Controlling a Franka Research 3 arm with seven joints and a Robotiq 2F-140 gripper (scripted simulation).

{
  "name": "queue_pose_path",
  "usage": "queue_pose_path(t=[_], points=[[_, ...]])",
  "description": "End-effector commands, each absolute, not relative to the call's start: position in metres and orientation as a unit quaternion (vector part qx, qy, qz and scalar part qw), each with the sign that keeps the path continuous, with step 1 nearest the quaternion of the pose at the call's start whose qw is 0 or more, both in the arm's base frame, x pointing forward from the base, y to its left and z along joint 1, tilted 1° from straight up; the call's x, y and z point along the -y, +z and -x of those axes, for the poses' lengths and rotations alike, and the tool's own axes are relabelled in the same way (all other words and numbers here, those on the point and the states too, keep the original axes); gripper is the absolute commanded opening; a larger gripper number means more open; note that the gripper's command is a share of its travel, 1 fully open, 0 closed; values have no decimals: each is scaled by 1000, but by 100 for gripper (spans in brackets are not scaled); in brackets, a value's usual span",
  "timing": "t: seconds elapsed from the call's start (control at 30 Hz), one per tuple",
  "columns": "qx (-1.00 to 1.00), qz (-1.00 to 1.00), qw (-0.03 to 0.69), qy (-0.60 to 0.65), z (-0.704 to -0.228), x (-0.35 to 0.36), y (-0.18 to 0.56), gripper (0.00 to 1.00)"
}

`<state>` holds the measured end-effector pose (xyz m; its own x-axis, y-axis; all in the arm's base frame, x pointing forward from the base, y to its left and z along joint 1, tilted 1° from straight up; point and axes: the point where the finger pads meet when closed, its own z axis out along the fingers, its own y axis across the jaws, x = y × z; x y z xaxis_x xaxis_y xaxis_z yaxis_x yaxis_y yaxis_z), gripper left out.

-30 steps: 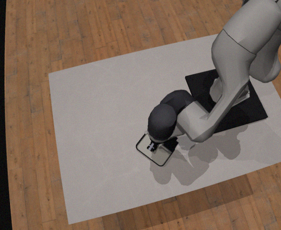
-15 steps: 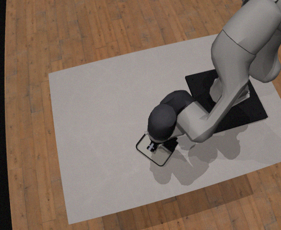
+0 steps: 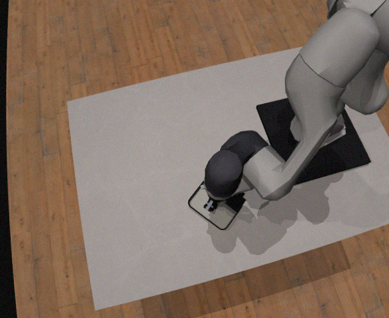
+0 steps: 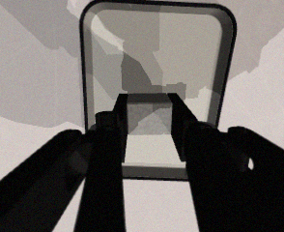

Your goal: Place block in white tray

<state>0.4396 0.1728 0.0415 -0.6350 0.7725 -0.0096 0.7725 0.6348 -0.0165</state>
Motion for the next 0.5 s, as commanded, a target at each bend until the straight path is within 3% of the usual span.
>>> queue_pose_path(t=[0.0, 0.47], points=[[-904, -427, 4, -4, -443, -176, 35, 10], [-904, -427, 4, -4, -444, -177, 23, 10]])
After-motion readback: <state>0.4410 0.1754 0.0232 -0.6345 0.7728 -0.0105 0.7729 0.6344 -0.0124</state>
